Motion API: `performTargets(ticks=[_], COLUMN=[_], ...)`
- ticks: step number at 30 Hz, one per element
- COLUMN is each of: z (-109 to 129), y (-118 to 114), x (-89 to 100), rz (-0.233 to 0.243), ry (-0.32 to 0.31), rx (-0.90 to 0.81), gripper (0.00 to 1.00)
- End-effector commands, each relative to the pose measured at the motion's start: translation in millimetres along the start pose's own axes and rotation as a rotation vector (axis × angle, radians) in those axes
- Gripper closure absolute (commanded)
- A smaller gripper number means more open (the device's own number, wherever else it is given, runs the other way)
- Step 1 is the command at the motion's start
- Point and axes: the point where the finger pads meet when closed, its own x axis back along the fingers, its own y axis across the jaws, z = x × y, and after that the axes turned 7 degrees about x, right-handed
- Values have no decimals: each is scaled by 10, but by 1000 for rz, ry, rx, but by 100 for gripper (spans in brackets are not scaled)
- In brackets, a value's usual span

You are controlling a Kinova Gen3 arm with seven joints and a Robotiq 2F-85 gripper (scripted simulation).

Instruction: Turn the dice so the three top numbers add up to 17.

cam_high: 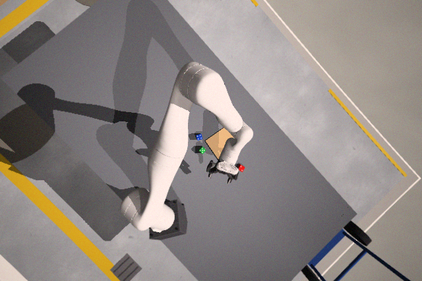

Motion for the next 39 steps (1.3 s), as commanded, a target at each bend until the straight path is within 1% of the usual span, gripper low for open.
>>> performTargets(ticks=[1, 2, 3, 11, 12, 20, 21, 29, 30, 38, 39], z=[15, 15, -28, -28, -72, -72, -114, -114, -156, -156, -197], y=[-13, -13, -18, -18, -29, -29, -45, -45, -65, -65, -91], x=[2, 2, 0, 0, 4, 4, 12, 12, 25, 25, 42], rz=[-1, -1, -28, -28, -52, -52, -74, -74, -95, -95, -114], ry=[-2, -2, -39, -39, -76, -76, -113, -113, -150, -150, -187], rx=[-6, -6, -21, -21, -36, -36, -52, -52, -67, -67, -83], gripper=[0, 0, 0, 0, 0, 0, 0, 0, 0, 0, 0])
